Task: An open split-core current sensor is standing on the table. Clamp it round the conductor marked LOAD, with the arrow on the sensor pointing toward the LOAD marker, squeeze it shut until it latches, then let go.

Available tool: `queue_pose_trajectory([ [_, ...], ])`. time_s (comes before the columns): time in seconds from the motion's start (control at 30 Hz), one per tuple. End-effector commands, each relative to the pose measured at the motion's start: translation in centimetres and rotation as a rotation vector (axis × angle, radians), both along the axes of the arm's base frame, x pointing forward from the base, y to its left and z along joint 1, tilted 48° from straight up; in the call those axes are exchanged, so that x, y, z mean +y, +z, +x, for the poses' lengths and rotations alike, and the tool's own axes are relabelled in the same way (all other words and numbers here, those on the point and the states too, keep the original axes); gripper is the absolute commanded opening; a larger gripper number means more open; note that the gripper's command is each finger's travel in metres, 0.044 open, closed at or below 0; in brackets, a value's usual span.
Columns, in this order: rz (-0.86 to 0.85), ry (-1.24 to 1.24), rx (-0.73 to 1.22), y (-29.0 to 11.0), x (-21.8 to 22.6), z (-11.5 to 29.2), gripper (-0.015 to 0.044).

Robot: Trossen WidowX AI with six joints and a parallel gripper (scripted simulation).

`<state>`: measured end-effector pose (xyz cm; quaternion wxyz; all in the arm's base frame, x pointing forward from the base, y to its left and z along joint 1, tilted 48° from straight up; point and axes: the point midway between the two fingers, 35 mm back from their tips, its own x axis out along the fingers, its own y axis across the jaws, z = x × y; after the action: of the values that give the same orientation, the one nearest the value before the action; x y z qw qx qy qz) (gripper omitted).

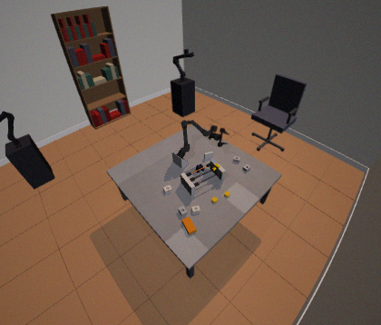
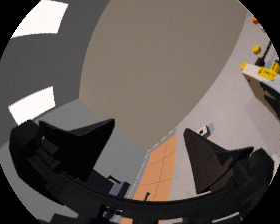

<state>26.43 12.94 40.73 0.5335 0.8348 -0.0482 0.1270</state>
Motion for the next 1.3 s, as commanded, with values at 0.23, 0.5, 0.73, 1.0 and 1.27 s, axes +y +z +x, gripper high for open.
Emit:
queue_pose_trajectory([
  [0.23,-1.305,-0.299,0.043,-5.2,-7.9,4.5,0.044],
  [0.5,-1.755,-0.345,0.072,-7.3,-11.2,5.1,0.044],
  [0.73,-1.981,-0.352,0.083,-8.4,-12.9,5.1,0.044],
  [1.0,-1.981,-0.352,0.083,-8.4,-12.9,5.1,0.044],
  [1.27,-2.008,-0.285,0.09,-9.3,-12.8,5.8,0.044],
])
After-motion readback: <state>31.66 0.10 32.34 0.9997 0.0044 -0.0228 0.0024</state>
